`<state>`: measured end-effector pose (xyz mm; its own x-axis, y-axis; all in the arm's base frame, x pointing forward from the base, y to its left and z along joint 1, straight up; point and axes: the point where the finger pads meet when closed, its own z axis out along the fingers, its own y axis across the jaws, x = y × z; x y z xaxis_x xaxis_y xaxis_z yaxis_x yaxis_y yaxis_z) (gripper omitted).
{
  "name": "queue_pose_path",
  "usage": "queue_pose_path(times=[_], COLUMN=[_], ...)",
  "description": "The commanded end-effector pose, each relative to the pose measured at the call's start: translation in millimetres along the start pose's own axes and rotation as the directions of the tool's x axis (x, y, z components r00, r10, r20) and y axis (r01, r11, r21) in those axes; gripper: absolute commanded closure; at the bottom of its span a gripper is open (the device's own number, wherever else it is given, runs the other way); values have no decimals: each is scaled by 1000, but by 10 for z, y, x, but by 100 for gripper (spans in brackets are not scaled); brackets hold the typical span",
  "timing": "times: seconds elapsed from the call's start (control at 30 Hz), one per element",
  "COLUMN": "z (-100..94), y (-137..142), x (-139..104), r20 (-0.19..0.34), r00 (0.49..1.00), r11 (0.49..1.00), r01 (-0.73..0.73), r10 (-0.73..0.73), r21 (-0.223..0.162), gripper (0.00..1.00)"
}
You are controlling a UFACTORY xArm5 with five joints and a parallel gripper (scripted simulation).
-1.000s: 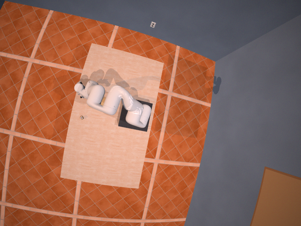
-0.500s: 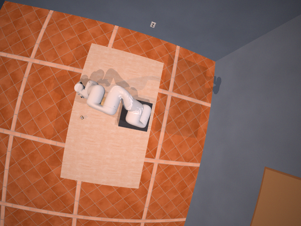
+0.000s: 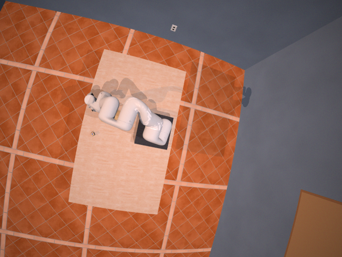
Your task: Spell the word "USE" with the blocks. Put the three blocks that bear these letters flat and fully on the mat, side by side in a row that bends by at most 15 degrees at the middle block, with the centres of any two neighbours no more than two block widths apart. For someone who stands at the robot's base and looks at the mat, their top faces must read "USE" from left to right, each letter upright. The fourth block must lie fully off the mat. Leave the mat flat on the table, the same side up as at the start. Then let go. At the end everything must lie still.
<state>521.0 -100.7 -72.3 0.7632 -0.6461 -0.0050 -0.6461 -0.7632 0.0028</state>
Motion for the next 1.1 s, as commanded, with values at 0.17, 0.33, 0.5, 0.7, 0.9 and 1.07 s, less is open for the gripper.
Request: queue_pose_path(times=[0.17,0.33,0.5,0.7,0.9,1.07], z=[-16,-16,-30,-209,-567,-900], y=[-8,-8,-8,-8,-7,-7], x=[14,14,14,14,14,13], r20=[-4,-4,-4,-4,-4,-4], r00=[1000,1000,1000,1000,1000,1000], r11=[1000,1000,1000,1000,1000,1000], r01=[0,0,0,0,0,0], r10=[0,0,0,0,0,0], r21=[2,2,2,2,2,2], gripper=[79,79,79,79,79,79])
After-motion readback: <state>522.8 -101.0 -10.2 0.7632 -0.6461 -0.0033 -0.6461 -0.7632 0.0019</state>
